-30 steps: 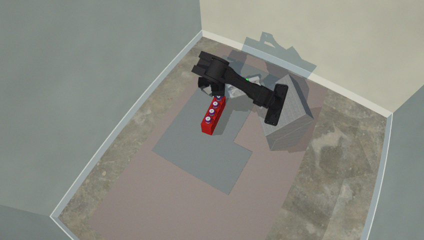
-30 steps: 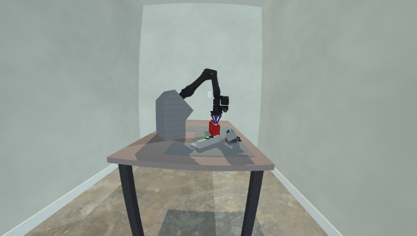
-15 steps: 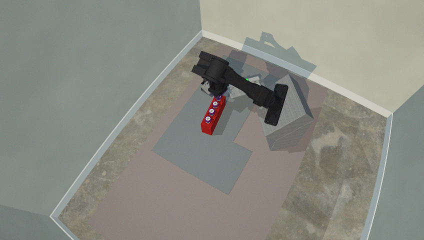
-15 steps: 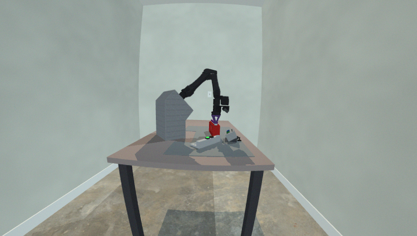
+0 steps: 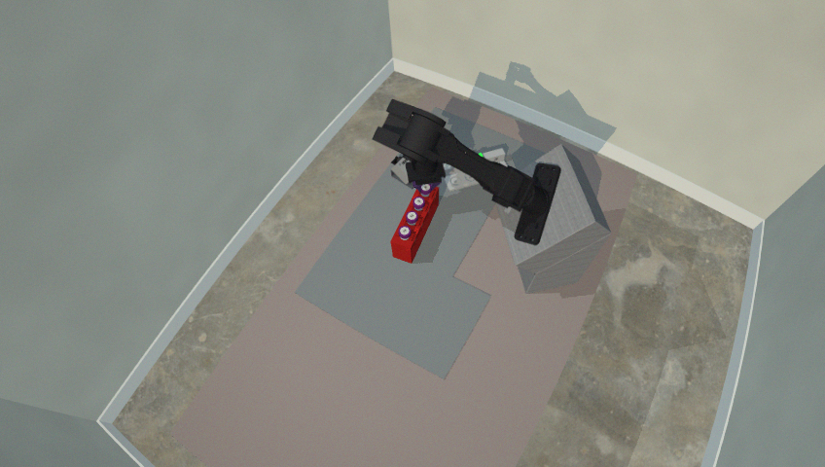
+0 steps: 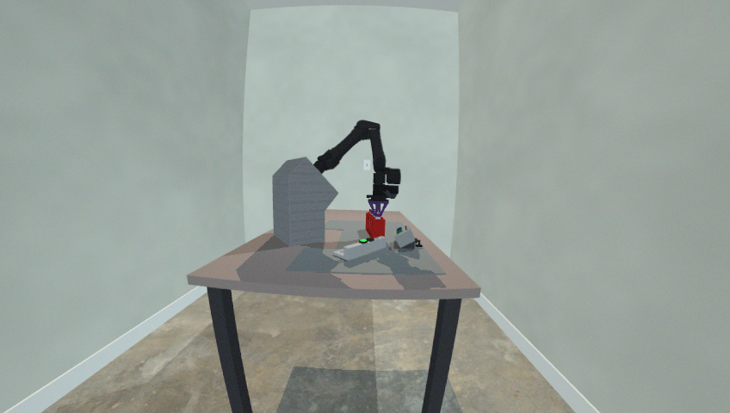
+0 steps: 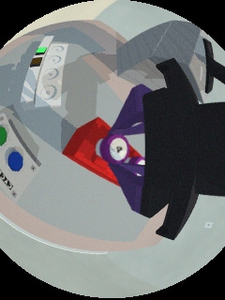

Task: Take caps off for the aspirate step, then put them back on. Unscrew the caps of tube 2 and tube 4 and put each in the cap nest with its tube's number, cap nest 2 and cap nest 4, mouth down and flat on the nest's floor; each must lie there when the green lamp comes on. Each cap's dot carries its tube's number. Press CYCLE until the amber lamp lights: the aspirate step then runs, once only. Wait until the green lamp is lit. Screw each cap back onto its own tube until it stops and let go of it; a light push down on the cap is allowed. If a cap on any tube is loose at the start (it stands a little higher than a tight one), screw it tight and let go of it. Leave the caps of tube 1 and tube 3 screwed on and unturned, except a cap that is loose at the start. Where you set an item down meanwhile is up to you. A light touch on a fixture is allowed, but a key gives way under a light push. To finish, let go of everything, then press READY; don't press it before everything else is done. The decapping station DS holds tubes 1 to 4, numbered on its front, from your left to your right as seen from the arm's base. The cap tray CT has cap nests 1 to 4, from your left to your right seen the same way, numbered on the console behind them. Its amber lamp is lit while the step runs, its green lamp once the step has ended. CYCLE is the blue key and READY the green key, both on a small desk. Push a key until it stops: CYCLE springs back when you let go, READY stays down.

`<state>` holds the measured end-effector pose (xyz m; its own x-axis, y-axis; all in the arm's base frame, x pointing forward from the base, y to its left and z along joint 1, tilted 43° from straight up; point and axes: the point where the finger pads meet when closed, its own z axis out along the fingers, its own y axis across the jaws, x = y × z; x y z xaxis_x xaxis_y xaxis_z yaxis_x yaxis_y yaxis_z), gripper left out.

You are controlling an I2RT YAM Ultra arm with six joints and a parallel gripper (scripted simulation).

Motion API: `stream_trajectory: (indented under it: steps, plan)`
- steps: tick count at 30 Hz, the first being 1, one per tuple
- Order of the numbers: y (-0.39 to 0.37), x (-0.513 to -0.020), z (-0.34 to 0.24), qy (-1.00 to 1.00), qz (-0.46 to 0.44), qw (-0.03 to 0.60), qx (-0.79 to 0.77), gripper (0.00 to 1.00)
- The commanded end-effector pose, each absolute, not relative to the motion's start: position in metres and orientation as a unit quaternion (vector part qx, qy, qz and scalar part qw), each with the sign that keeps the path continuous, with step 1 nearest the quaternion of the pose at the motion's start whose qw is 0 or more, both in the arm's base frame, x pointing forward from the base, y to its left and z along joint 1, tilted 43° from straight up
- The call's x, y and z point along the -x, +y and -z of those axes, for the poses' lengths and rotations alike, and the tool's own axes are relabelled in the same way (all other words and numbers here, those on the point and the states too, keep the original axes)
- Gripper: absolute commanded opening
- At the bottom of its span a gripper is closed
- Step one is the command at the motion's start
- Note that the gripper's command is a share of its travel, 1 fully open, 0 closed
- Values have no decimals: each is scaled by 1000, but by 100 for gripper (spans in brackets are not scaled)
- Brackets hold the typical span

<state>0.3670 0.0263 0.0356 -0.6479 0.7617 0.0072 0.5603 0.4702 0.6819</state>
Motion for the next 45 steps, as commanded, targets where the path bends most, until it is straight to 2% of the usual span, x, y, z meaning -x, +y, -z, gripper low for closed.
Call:
stream_trajectory:
  steps: [1, 4, 16, 24, 25, 35, 45]
  plan:
    - [24, -369, -38, 784, -352, 111, -499, 0]
    - [24, -369, -38, 771, -355, 102, -519, 0]
    - [24, -369, -38, 587, -369, -6, -721, 0]
    - [24, -369, -38, 587, -369, -6, -721, 0]
    - [24, -369, -38, 587, -369, -6, -721, 49]
    - [24, -369, -38, 587, -369, -6, -721, 49]
    - [24, -368, -38, 747, -359, 86, -553, 49]
